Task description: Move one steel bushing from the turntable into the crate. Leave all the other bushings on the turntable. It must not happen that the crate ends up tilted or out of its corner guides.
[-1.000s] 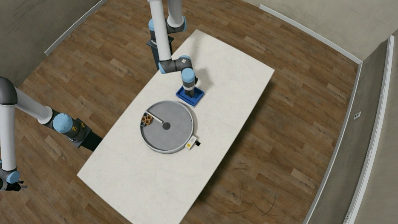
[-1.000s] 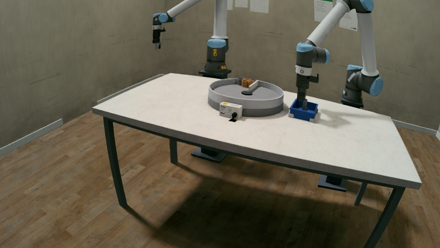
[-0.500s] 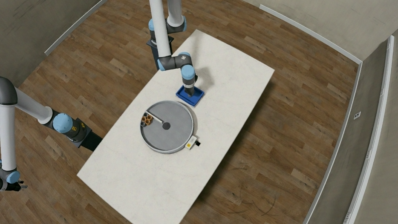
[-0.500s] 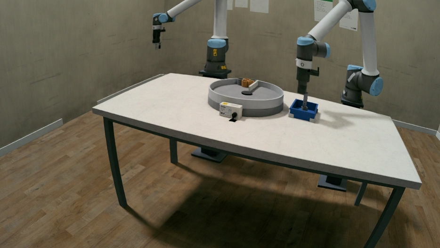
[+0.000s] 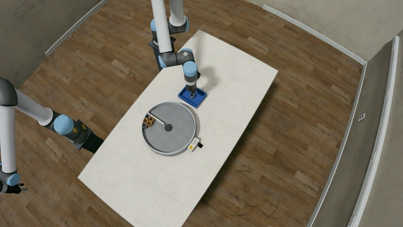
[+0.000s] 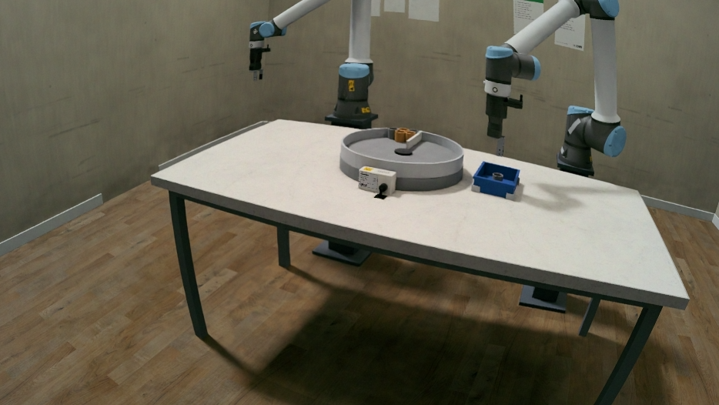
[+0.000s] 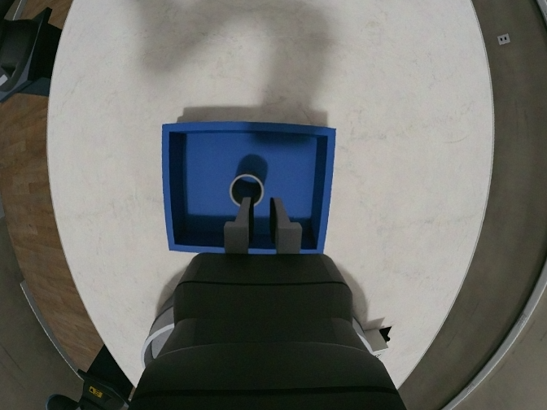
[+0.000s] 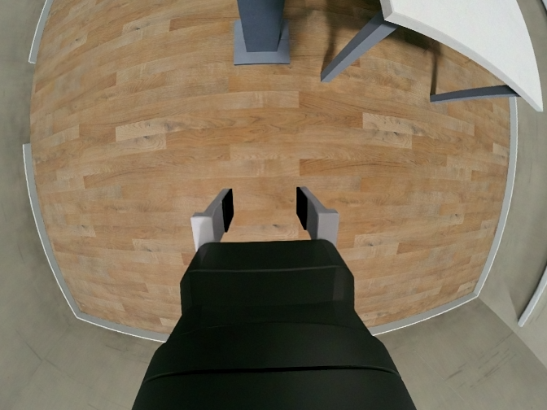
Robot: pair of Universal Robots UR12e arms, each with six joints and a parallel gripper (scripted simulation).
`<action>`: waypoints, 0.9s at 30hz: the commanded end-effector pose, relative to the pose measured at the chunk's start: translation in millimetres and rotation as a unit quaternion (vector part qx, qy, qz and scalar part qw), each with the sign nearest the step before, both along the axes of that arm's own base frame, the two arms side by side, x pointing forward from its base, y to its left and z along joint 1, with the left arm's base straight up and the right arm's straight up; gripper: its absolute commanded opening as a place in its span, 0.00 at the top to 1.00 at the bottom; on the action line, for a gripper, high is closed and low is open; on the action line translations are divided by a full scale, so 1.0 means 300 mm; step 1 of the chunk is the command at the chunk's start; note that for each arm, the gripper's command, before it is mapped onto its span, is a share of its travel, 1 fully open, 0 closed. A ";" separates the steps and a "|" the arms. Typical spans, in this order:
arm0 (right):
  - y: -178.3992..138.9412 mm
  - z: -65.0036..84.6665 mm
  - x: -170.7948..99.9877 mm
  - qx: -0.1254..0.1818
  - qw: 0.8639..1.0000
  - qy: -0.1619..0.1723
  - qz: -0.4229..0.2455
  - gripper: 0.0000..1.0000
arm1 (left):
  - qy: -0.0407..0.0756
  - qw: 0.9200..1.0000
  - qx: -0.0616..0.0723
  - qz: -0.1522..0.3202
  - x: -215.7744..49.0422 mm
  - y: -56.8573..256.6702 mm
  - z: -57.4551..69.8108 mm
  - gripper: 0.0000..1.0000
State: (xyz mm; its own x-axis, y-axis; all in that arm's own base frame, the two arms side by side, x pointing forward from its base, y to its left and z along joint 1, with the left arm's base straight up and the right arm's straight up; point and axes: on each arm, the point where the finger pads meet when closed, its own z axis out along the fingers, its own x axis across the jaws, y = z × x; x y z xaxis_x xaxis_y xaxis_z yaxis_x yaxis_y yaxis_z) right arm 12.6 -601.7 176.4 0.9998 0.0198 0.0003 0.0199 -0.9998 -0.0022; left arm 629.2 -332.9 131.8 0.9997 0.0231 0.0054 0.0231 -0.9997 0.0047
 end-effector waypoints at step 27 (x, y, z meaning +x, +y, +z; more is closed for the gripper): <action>-0.007 0.002 -0.002 -0.001 1.000 0.000 0.000 0.00 | 0.002 1.000 0.002 0.001 -0.001 0.006 0.015 0.62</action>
State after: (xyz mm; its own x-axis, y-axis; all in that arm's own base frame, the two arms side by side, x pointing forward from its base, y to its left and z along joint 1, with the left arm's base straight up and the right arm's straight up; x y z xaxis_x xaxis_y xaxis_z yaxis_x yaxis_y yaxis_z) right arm 12.6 -601.7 176.4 0.9998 0.0198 0.0003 0.0199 -0.9998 -0.0022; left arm 627.8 -331.6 135.1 0.9997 0.0231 0.0005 0.0231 -0.9997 -0.0001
